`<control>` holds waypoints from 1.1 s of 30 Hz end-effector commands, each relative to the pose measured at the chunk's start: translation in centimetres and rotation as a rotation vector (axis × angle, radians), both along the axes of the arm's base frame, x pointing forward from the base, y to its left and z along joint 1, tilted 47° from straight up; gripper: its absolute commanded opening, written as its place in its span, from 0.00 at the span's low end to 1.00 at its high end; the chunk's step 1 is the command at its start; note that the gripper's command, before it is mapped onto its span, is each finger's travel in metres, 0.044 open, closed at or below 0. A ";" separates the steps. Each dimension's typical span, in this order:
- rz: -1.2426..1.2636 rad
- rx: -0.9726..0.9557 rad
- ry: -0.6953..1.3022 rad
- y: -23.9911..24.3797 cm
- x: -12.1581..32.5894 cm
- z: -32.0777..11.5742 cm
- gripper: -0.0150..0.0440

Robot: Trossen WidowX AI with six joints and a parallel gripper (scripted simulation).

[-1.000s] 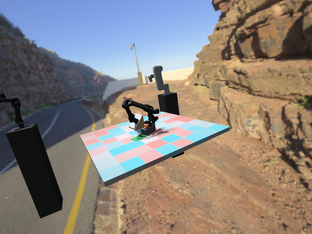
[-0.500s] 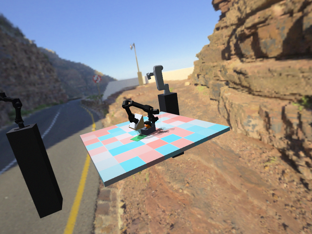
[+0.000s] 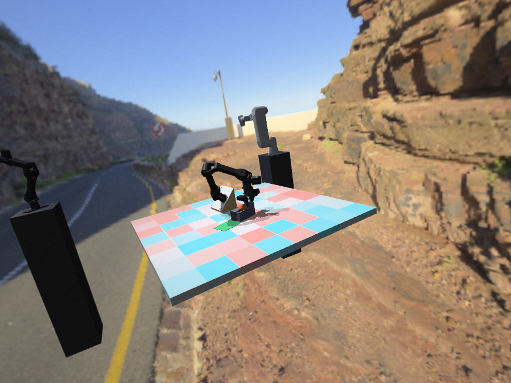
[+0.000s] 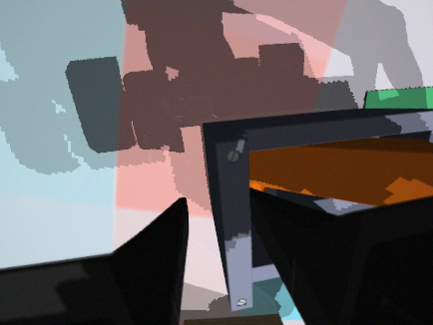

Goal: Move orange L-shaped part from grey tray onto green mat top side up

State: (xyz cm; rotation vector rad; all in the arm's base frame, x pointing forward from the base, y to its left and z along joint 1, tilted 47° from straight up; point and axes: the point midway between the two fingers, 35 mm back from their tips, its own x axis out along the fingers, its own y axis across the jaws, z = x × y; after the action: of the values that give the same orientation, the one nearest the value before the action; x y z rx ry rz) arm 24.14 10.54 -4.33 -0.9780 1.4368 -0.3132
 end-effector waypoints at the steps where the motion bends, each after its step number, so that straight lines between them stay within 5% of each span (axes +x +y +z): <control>1: 0.003 0.015 -0.009 2.4 -0.1 2.0 0.56; 7: 0.002 0.013 -0.008 6.0 -1.2 6.9 0.56; 33: 0.006 0.006 -0.005 5.7 -1.1 6.6 0.56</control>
State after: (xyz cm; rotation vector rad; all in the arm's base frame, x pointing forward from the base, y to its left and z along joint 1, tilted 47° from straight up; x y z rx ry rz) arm 23.00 16.25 2.30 -0.9753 1.4296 -0.3072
